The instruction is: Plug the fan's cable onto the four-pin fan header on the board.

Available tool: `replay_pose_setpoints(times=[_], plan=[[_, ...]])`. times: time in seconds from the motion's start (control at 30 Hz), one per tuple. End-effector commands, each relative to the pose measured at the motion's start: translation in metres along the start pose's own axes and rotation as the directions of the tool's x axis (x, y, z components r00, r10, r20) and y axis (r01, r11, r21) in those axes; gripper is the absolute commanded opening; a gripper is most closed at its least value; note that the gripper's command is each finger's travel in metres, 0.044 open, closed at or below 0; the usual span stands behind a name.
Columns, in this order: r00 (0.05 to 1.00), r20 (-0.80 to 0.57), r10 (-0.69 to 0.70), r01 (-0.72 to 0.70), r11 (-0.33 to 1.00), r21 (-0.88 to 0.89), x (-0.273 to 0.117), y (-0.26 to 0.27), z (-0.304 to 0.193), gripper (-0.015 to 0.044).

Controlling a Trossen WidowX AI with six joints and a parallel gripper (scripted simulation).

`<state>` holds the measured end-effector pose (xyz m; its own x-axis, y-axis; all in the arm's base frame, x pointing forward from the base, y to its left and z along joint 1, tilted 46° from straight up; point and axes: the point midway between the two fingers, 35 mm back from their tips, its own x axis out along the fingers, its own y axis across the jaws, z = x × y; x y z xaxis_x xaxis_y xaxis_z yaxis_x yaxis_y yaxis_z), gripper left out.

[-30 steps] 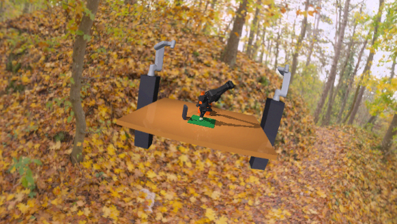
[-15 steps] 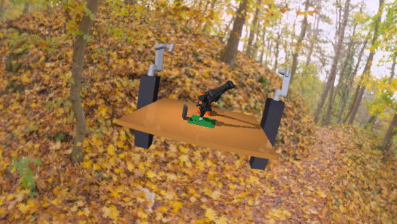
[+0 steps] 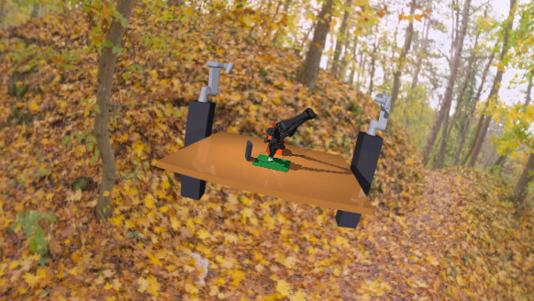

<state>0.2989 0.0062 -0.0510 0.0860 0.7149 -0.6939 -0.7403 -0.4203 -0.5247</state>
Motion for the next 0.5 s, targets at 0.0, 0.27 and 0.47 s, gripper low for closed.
replay_pose_setpoints(times=[0.0,0.27,0.47], plan=[[1.000,0.001,-0.001,0.001,1.000,-0.006,0.0001,0.0009,0.0009,0.0000],[1.000,0.001,-0.001,0.001,1.000,-0.012,0.0018,0.0007,0.0007,0.0000],[1.000,0.001,-0.001,0.001,1.000,-0.014,0.0031,0.0002,0.0002,0.0000]])
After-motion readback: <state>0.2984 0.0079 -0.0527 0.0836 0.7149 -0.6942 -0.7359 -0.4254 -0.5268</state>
